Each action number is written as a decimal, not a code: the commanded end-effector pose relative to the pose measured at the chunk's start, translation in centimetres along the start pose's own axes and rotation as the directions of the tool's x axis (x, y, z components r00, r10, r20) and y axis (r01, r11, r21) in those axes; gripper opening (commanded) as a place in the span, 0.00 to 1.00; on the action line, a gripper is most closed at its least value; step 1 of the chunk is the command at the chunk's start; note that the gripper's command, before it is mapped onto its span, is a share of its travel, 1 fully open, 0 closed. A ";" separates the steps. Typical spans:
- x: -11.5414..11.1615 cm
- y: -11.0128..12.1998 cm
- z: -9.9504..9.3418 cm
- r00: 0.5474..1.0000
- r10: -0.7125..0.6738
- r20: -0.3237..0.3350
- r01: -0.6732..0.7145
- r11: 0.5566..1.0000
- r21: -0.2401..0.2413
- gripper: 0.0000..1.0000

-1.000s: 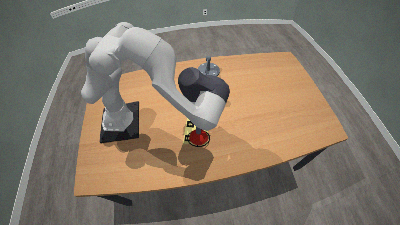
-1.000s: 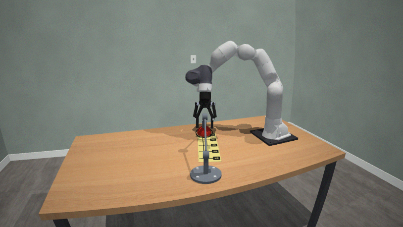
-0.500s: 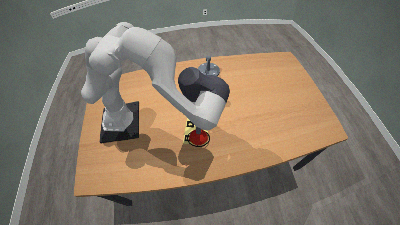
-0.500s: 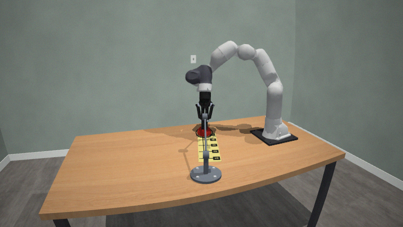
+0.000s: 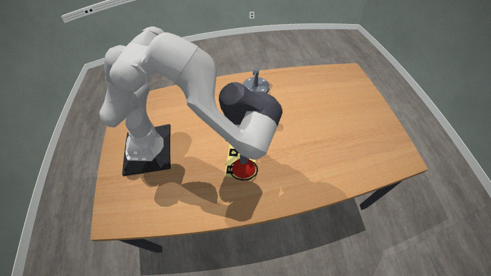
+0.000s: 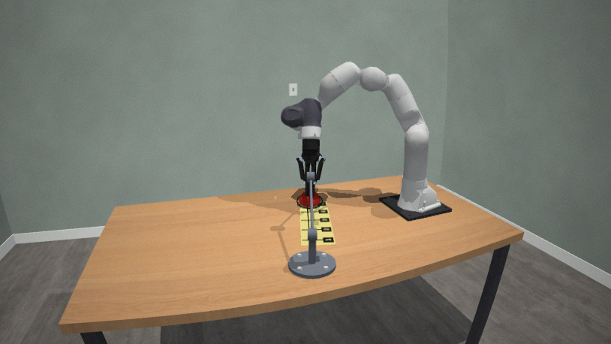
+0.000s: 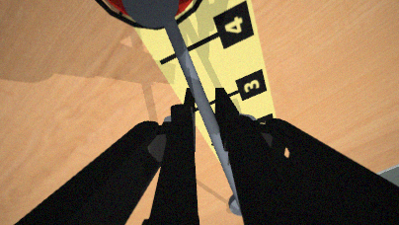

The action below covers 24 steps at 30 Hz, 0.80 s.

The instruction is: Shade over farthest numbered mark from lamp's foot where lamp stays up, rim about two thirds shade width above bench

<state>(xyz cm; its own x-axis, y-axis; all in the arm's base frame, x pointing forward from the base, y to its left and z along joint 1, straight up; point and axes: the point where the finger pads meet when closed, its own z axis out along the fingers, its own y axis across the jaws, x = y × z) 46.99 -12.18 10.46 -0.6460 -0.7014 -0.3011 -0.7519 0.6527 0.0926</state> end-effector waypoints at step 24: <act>-2.3 0.5 -1.5 0.976 -0.220 0.014 0.220 0.975 -0.015 0.10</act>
<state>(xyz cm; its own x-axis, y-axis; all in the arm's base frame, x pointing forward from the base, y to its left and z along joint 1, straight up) 47.73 -11.19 12.02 -0.6176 -0.7258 -0.3030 -0.7748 0.6276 0.0761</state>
